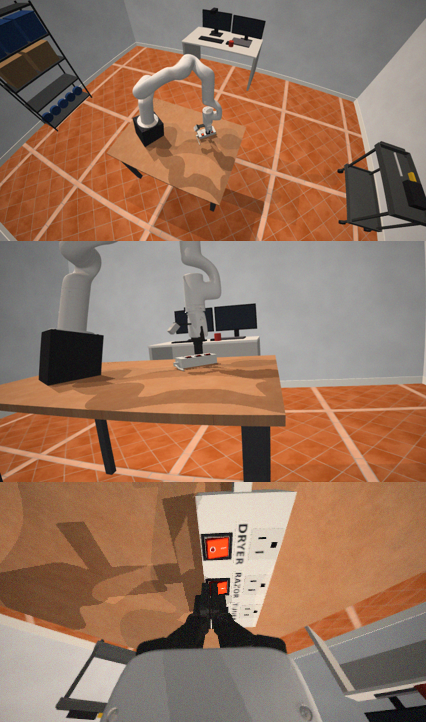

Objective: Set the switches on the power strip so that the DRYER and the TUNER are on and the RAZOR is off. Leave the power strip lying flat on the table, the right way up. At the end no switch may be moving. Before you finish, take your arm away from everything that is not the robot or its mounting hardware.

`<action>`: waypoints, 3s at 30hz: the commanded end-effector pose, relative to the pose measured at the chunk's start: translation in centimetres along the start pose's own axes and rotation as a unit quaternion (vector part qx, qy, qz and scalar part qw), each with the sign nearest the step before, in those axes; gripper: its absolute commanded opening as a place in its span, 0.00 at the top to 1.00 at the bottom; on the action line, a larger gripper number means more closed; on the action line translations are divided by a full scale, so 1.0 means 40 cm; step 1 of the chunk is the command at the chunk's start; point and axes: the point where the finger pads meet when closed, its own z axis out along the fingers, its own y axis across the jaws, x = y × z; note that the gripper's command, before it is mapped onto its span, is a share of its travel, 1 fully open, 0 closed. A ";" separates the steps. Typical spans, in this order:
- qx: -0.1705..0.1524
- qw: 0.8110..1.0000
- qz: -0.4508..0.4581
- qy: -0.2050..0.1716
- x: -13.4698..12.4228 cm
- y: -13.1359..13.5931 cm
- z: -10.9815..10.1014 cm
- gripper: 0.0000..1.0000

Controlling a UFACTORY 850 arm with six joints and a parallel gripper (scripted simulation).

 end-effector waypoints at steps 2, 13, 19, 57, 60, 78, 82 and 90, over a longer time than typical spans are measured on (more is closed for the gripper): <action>0.000 1.000 0.000 -0.001 -0.002 -0.001 -0.001 1.00; 0.000 1.000 0.000 -0.001 -0.002 -0.001 0.002 1.00; 0.000 1.000 0.000 -0.001 -0.002 -0.001 0.008 1.00; 0.000 1.000 0.000 -0.001 -0.002 -0.001 0.015 1.00; 0.000 1.000 0.000 -0.001 -0.002 -0.001 0.001 1.00; 0.000 1.000 0.000 -0.001 -0.002 -0.001 -0.076 1.00; 0.000 1.000 0.000 -0.001 -0.002 -0.001 -0.076 1.00; 0.000 1.000 0.000 -0.001 -0.002 -0.001 -0.076 1.00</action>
